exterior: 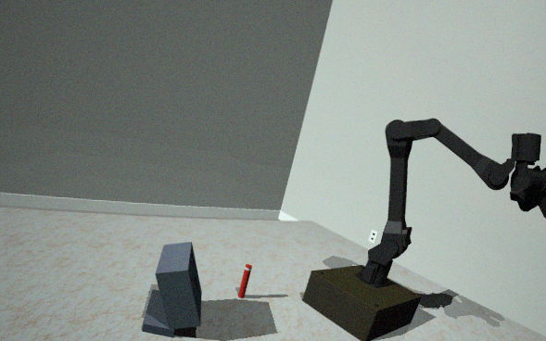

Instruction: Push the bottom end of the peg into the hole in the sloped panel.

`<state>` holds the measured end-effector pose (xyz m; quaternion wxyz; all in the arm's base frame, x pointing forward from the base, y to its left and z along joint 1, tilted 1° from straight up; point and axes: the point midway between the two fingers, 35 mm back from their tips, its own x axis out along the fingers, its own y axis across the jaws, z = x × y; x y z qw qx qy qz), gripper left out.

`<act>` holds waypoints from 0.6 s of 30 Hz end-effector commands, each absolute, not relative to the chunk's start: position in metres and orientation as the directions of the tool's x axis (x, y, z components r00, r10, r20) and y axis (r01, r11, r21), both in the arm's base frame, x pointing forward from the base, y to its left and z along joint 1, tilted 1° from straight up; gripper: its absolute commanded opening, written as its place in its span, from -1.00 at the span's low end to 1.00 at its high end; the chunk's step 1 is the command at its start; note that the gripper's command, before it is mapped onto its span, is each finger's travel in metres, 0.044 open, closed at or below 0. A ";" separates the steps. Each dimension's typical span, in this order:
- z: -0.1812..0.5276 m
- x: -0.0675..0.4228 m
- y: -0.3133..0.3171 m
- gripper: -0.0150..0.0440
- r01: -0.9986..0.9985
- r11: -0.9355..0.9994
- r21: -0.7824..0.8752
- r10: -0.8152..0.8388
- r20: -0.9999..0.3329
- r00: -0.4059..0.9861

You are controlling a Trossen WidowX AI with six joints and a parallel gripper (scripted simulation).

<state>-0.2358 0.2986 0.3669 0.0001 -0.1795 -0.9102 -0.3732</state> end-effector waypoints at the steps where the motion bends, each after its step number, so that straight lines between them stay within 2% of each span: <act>1: 0.363 -0.222 0.314 1.00 0.361 0.634 0.684 0.390 0.121 -0.913; 18: 0.336 -0.150 0.366 1.00 0.492 0.603 0.628 0.612 0.033 -0.790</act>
